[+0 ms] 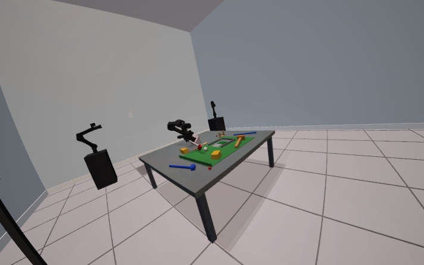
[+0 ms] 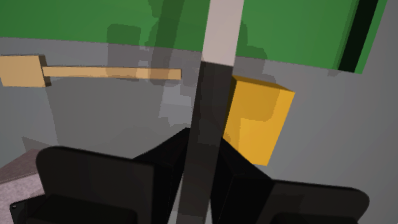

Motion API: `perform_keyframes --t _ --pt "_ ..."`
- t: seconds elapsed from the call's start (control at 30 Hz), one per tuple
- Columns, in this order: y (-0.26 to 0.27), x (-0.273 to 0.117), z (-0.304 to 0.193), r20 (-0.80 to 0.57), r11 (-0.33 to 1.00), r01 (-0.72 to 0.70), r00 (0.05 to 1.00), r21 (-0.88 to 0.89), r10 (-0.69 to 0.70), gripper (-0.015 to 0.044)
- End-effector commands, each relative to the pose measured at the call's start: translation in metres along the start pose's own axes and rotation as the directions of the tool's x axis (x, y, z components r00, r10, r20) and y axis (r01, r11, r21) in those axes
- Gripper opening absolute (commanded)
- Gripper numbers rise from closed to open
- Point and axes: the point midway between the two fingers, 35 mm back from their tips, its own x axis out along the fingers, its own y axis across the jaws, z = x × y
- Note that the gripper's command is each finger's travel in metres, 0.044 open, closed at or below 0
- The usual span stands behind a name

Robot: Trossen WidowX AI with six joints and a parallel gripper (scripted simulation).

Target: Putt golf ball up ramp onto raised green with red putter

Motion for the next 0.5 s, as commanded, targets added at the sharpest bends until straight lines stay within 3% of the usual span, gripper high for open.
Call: perform_keyframes --t 0.0,0.47 --pt "0.000 0.004 0.001 -0.008 1.000 0.008 1.000 -0.006 -0.008 0.0000" --pt "-0.001 0.025 0.001 -0.008 1.000 0.008 1.000 -0.006 -0.008 0.0000"
